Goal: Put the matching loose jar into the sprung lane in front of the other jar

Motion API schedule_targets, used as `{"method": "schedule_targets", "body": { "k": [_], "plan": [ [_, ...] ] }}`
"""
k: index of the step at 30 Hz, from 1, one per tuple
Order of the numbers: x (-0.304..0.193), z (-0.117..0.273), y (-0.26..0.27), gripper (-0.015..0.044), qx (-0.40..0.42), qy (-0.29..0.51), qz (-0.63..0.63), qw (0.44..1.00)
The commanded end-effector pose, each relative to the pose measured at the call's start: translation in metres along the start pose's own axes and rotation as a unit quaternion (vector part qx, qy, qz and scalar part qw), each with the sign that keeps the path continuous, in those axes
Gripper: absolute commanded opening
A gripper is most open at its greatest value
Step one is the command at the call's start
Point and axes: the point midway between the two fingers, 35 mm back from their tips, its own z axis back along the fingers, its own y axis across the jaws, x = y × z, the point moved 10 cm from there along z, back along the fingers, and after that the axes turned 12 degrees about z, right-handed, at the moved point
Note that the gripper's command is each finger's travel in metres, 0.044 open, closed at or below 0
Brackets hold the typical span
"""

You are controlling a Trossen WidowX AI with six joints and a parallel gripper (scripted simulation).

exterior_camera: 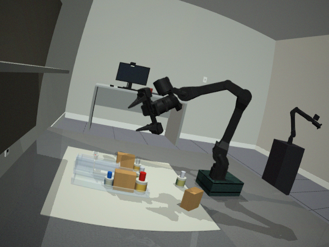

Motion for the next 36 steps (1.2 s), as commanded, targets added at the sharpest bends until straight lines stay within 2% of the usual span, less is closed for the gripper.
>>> {"method": "schedule_targets", "body": {
  "k": [1, 8, 12, 16, 17, 26, 31, 36],
  "plan": [
    [-0.046, 0.002, -0.031, 0.0440, -0.157, 0.035, 0.164, 0.973],
    [-0.087, 0.018, -0.058, 0.0440, -0.289, 0.133, 0.338, 0.886],
    [-0.109, 0.033, -0.074, 0.0440, -0.350, 0.218, 0.438, 0.799],
    [-0.128, 0.052, -0.089, 0.0440, -0.389, 0.316, 0.526, 0.687],
    [-0.127, 0.051, -0.089, 0.0440, -0.392, 0.326, 0.533, 0.675],
    [-0.126, 0.051, -0.089, 0.0440, -0.393, 0.330, 0.536, 0.670],
    [-0.128, 0.033, -0.120, 0.0440, -0.393, 0.330, 0.536, 0.670],
    [-0.129, 0.031, -0.122, 0.0440, -0.393, 0.330, 0.536, 0.670]
  ]
}}
